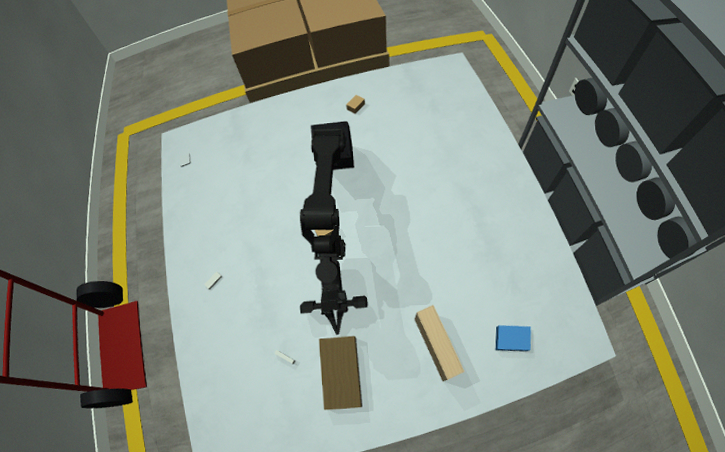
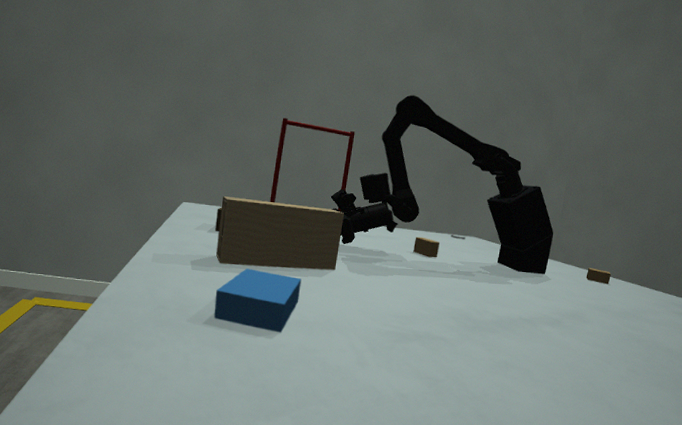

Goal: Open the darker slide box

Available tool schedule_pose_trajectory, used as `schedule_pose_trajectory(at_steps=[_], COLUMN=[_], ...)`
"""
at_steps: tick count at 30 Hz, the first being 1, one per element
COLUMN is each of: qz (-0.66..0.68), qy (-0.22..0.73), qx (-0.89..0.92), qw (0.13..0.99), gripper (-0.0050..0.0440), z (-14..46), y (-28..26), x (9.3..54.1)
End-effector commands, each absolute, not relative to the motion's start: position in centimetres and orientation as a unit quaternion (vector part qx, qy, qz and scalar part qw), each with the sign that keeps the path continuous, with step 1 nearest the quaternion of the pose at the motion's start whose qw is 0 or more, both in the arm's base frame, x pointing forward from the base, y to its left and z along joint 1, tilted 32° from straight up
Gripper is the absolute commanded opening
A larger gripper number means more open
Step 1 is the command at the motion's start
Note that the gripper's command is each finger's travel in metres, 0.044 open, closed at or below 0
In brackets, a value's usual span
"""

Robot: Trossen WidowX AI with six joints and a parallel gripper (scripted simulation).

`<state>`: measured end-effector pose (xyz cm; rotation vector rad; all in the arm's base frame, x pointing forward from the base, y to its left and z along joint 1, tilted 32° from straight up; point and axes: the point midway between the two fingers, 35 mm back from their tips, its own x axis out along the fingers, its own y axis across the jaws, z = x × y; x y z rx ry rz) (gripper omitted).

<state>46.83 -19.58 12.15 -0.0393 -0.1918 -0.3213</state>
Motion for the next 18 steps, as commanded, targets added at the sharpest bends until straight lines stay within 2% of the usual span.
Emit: schedule_pose_trajectory(at_steps=[1,18], qz=[-0.161,-0.161], qy=[-0.104,-0.124], qx=[-0.022,-0.023], qw=[0.981,0.979], gripper=[-0.005,-0.005], z=[12.6,13.3], y=[-19.7,-20.1], x=[47.3,48.7])
